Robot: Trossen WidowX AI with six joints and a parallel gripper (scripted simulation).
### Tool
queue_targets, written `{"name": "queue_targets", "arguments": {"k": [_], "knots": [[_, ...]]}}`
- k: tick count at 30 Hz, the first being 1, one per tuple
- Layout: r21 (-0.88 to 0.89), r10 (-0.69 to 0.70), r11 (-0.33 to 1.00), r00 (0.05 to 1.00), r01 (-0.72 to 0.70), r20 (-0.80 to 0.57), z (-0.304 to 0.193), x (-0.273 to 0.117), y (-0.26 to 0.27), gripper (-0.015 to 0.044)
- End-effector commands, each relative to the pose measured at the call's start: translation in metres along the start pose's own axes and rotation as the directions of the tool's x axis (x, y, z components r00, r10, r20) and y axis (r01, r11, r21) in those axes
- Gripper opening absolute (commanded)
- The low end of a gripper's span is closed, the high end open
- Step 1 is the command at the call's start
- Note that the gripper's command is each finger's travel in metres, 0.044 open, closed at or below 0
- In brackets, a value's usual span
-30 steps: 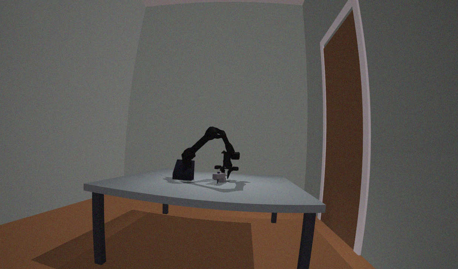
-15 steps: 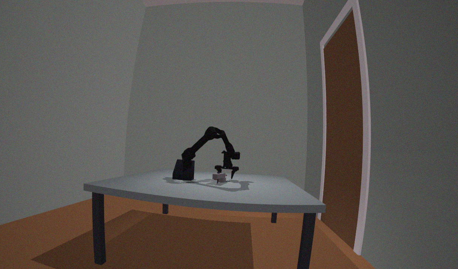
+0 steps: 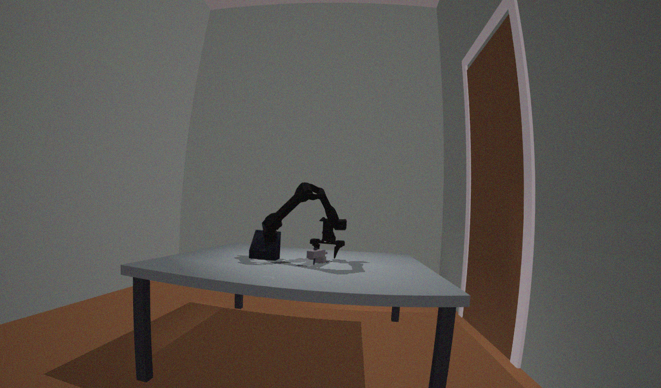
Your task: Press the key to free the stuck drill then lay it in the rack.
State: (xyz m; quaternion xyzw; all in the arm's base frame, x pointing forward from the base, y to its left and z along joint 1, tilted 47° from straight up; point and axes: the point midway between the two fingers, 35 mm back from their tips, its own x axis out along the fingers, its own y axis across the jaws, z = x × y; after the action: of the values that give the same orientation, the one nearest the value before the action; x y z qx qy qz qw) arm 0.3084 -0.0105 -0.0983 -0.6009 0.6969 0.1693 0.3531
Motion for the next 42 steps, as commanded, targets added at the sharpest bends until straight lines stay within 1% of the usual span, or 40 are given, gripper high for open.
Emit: {"name": "queue_targets", "arguments": {"k": [1, 42], "knots": [[-0.006, 0.001, 1.0, 1.0, -0.001, -0.006, -0.0025, 0.0015, 0.0014, 0.044], [-0.007, 0.001, 1.0, 1.0, -0.001, -0.007, -0.0091, 0.0048, 0.003, 0.044]]}}
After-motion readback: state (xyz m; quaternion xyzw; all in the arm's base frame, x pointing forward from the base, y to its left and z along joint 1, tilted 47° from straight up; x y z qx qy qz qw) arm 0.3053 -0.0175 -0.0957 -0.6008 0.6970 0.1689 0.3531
